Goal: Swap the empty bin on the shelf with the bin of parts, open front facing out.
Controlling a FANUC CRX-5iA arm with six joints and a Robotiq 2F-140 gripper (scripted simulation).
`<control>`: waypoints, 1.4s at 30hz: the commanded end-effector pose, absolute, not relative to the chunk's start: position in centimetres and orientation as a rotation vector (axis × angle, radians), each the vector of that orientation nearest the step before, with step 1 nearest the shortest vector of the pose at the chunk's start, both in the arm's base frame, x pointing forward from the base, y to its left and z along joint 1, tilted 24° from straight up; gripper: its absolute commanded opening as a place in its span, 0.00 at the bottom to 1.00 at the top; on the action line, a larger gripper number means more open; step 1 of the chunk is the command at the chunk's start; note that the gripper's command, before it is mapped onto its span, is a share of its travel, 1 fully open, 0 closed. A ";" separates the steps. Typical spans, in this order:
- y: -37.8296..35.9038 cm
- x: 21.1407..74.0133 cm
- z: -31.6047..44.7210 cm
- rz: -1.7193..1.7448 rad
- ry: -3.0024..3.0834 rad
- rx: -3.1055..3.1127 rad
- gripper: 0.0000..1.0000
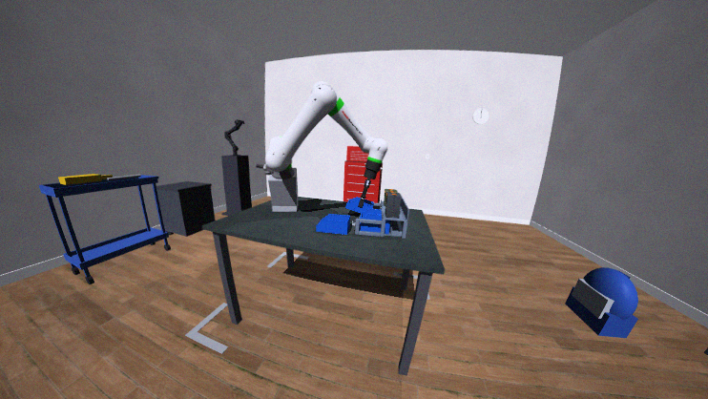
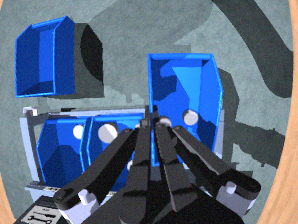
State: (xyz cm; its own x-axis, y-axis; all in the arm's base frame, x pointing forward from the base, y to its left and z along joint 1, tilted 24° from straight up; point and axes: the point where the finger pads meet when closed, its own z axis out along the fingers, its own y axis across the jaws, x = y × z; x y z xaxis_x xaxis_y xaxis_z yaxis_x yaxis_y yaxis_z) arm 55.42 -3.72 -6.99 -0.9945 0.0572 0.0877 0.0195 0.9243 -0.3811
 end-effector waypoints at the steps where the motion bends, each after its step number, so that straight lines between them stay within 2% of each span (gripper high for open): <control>1: -3.7 55.6 -6.9 0.590 -2.988 -0.059 0.10; 42: -3.6 56.3 -6.8 0.590 -2.988 -0.059 0.10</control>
State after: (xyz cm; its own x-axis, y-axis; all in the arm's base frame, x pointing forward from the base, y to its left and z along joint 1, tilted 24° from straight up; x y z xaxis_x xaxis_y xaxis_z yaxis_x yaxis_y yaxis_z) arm 56.20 -3.70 -6.89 -0.9945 0.0572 0.0878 0.0195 0.9243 -0.3811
